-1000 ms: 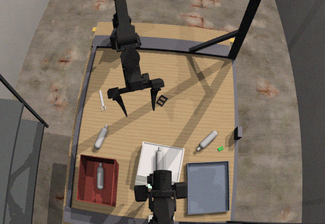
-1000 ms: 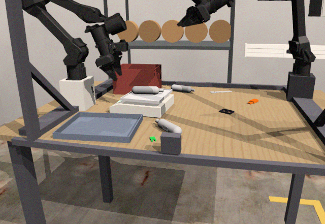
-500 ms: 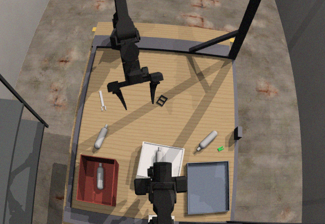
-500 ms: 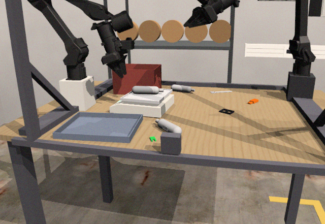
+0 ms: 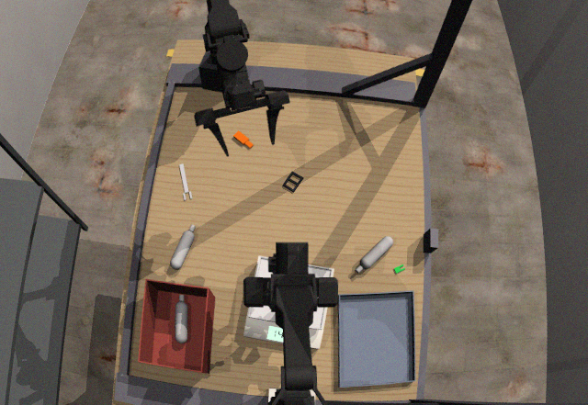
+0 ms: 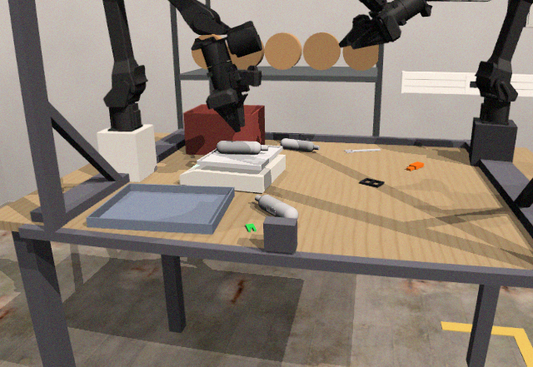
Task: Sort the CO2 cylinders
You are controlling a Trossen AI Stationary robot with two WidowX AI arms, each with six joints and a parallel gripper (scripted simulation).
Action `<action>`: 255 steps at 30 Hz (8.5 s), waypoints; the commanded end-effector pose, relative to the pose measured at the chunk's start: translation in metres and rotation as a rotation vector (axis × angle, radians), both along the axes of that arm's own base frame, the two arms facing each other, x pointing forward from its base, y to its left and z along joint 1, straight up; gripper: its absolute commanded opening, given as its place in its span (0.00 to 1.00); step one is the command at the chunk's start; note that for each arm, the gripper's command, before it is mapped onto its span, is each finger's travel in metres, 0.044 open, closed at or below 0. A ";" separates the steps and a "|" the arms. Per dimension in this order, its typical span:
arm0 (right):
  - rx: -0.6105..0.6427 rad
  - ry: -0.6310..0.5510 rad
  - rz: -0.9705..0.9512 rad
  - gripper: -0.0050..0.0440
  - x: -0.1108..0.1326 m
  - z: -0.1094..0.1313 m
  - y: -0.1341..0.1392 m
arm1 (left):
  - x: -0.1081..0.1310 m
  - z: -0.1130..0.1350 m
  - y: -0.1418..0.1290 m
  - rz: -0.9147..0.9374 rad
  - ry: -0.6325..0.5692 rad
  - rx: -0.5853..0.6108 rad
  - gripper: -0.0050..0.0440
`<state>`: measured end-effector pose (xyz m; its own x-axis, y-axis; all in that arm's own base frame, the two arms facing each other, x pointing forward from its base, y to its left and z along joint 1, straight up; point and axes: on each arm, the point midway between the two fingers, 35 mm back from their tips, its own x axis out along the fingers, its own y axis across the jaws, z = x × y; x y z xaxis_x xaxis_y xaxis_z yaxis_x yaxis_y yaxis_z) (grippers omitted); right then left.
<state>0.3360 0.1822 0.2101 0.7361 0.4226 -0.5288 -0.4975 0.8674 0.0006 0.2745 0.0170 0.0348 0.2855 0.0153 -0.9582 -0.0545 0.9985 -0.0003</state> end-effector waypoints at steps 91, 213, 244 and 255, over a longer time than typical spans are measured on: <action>-0.010 -0.040 -0.243 1.00 0.000 -0.007 -0.010 | 0.040 0.061 0.078 0.036 -0.035 0.027 0.00; 0.036 -0.057 0.644 1.00 -0.018 0.005 0.014 | 0.106 -0.032 -0.208 -0.495 -0.079 -0.014 1.00; 0.036 -0.057 0.644 1.00 -0.018 0.005 0.014 | 0.111 -0.041 -0.205 0.068 0.027 -0.164 0.62; 0.036 -0.057 0.644 1.00 -0.018 0.005 0.014 | 0.114 -0.048 -0.202 0.646 0.110 -0.269 0.62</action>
